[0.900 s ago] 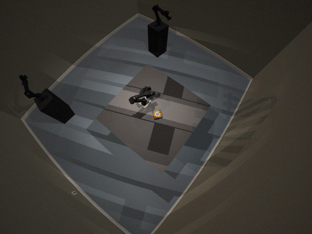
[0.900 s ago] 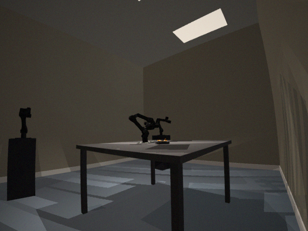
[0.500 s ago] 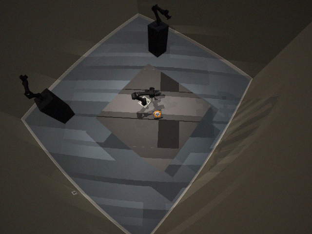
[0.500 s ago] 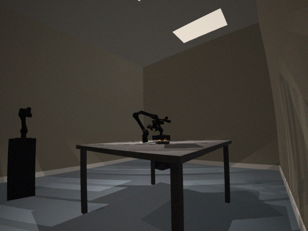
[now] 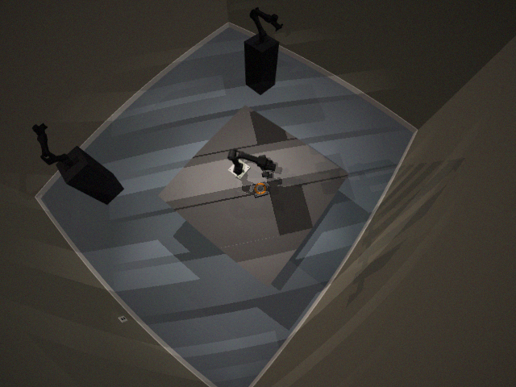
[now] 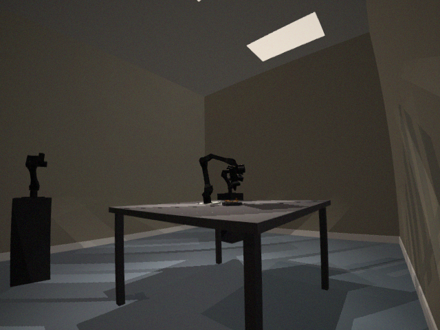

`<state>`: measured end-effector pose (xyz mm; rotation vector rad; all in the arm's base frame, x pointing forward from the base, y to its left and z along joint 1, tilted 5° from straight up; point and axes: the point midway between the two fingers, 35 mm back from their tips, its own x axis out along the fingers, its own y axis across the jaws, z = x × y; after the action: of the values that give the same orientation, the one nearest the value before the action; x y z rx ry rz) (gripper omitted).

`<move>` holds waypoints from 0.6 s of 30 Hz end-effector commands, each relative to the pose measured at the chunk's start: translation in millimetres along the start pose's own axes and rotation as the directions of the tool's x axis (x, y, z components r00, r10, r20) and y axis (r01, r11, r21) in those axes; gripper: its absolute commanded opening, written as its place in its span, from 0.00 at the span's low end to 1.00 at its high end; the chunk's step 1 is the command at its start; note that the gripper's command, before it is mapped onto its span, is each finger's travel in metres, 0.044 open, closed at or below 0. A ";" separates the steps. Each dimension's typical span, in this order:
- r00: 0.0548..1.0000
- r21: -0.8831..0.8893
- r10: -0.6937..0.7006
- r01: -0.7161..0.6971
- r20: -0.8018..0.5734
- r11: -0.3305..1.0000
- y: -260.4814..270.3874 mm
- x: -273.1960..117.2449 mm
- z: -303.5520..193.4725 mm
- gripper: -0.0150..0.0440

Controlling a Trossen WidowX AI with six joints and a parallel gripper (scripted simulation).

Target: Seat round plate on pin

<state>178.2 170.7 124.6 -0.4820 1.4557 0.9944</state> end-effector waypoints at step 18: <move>0.924 0.712 -0.346 0.351 -0.159 0.609 -146.7 -38.4 -7.7 0.25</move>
<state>294.7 77.6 120.3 -0.1557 1.5409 0.0583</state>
